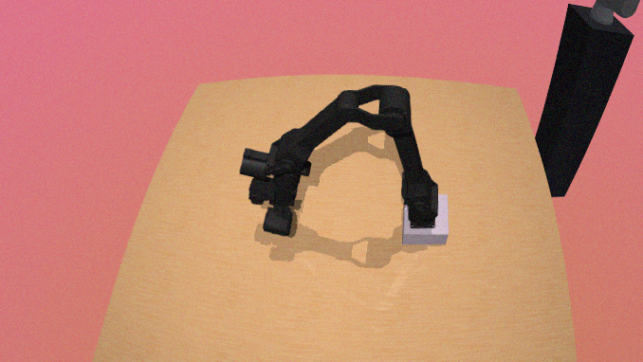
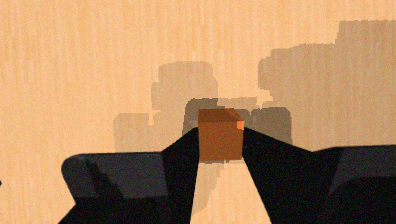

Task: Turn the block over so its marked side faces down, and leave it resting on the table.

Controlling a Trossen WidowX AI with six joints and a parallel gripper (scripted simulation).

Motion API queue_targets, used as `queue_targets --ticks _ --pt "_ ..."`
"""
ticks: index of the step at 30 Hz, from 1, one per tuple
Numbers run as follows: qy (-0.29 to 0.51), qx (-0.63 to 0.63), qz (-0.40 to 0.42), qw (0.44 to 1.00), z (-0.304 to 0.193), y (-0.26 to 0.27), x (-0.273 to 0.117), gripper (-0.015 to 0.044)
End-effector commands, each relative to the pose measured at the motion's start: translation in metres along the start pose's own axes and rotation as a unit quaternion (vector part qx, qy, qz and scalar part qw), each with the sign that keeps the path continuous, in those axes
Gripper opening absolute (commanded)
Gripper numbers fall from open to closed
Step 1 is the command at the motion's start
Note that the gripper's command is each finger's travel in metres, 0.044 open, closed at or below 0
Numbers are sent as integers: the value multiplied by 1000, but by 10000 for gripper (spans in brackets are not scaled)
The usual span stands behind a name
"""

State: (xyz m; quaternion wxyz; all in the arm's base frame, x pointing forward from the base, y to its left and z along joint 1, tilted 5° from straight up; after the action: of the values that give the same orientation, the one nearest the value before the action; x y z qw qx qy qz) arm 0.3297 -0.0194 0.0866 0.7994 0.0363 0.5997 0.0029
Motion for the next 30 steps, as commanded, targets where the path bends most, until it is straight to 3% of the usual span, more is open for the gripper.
queue_targets --ticks 1,16,30 --pt "-35 2 2 999 -7 0 0 0" --pt "-117 2 2 993 -25 1 -1 0" --pt "-210 2 0 978 -35 0 33 0"
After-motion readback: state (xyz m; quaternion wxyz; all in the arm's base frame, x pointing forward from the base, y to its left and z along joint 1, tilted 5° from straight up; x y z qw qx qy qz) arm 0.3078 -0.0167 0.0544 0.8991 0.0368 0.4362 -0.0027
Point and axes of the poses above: the point midway between the two fingers, 35 mm back from their tips, its own x axis out along the fingers, its own y axis across the jaws, z = x × y, the point moved 8 cm from there along -x, back along the fingers
